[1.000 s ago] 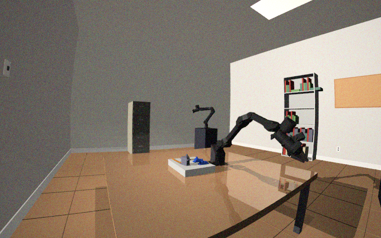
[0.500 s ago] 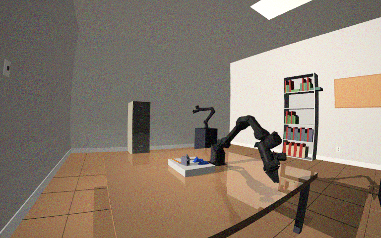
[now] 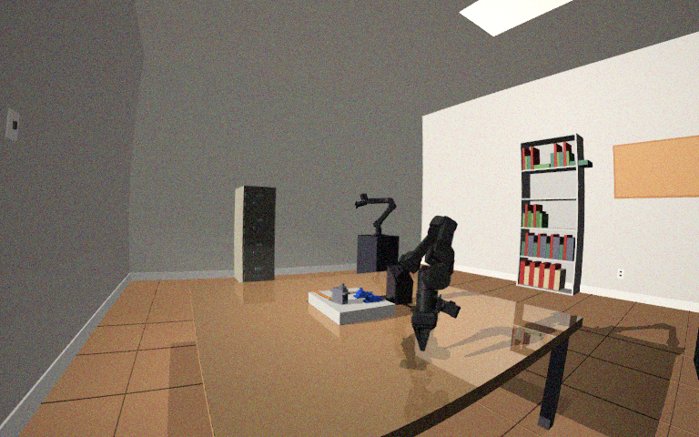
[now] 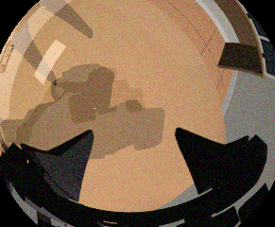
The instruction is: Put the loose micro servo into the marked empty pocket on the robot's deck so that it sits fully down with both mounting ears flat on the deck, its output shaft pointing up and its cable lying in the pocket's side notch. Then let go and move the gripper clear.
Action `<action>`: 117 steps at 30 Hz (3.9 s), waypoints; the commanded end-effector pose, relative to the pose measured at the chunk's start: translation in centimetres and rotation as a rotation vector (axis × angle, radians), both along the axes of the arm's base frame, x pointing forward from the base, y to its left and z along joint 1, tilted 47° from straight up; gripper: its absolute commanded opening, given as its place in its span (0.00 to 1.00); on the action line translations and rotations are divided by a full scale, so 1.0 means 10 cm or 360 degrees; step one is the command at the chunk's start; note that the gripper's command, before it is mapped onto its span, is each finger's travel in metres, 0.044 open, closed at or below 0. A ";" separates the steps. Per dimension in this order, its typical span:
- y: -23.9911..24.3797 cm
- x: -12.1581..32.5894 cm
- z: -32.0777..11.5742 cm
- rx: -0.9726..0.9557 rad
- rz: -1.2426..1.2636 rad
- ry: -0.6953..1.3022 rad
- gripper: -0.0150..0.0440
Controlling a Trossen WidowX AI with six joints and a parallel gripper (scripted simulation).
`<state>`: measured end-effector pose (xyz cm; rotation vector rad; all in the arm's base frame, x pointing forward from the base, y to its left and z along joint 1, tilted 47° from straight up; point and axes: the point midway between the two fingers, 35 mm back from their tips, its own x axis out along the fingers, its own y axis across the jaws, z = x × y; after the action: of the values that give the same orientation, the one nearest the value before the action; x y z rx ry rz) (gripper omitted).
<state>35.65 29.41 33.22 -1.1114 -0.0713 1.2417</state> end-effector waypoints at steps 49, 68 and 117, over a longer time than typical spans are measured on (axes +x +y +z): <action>-3.84 -0.47 -2.78 -0.0081 -0.0252 0.0783 1.00; -3.60 -0.40 -3.01 -0.0079 -0.0252 0.0782 1.00; -3.75 -0.79 -2.91 -0.0080 -0.0252 0.0785 0.25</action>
<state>28.94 -7.76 4.44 -0.8030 0.4096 1.3522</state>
